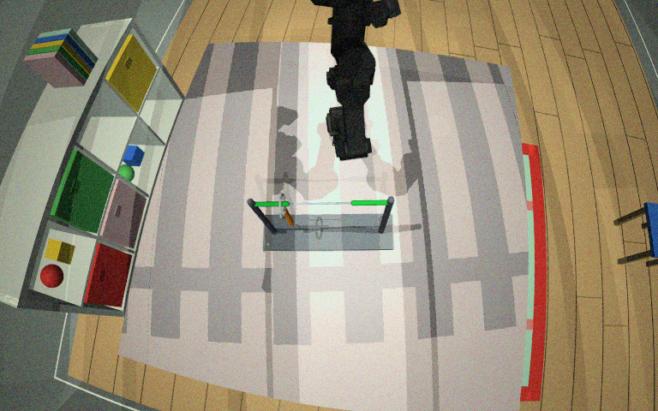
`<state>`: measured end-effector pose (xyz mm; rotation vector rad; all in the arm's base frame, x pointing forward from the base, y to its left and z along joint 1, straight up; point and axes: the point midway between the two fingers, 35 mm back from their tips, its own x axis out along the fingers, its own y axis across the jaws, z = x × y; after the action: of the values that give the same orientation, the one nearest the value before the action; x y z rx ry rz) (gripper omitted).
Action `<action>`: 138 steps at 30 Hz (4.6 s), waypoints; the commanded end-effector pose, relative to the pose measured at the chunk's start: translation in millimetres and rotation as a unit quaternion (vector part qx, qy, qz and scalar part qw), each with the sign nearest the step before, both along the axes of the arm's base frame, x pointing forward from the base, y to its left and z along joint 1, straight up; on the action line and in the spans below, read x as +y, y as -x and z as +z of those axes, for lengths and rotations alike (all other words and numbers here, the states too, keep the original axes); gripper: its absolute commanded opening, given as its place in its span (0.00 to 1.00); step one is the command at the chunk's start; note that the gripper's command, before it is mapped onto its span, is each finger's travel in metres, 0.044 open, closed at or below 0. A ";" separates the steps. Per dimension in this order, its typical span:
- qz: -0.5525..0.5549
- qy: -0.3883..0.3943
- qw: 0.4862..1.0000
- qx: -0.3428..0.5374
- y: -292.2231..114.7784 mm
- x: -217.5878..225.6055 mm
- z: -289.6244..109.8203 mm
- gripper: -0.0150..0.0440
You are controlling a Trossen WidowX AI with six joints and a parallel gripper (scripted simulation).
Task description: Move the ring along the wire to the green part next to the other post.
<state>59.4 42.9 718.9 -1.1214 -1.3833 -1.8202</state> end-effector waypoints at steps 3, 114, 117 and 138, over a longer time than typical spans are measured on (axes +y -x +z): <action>0.008 -0.011 1.000 -0.006 10.4 -4.2 -0.8 0.80; 0.679 -0.410 0.232 0.562 -208.1 -150.5 -584.8 0.53; 0.679 -0.410 0.232 0.562 -212.1 -150.7 -584.7 0.53; 0.679 -0.410 0.232 0.563 -243.1 -149.1 -585.2 0.53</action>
<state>296.6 -105.1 133.6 -0.0208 0.0778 0.1336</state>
